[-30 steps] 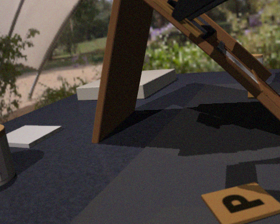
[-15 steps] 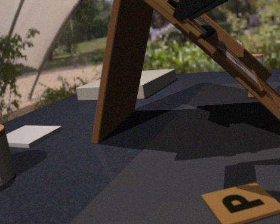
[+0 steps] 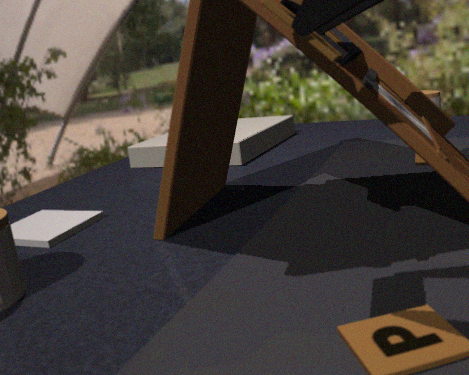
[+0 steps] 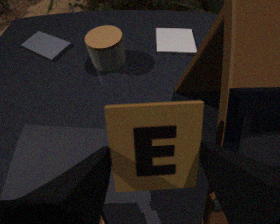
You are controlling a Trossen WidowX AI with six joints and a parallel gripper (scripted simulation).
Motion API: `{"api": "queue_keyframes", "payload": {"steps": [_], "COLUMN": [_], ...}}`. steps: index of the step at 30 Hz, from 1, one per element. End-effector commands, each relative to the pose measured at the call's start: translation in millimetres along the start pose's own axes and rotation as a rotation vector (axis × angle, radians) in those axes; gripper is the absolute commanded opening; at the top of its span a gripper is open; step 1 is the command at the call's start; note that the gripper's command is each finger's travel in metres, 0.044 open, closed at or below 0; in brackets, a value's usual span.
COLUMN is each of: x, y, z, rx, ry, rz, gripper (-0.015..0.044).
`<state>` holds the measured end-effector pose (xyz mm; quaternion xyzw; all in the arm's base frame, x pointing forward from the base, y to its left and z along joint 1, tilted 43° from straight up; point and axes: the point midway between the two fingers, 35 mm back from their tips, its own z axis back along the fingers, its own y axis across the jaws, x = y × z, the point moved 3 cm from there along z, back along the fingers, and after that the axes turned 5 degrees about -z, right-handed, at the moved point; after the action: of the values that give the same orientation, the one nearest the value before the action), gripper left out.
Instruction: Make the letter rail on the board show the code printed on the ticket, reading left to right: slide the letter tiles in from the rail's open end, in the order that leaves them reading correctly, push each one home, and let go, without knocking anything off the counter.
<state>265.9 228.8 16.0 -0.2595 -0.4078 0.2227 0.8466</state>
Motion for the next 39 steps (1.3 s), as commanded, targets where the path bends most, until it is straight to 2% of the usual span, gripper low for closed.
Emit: {"api": "queue_keyframes", "payload": {"steps": [1, 39], "x": [1.1, 3.0], "y": [-2.2, -21.1], "z": [0.3, 0.1], "rx": [0.003, 0.002], "ry": [-0.002, -0.002], "rz": [0.002, 0.003], "gripper": [0.0, 0.0]}}
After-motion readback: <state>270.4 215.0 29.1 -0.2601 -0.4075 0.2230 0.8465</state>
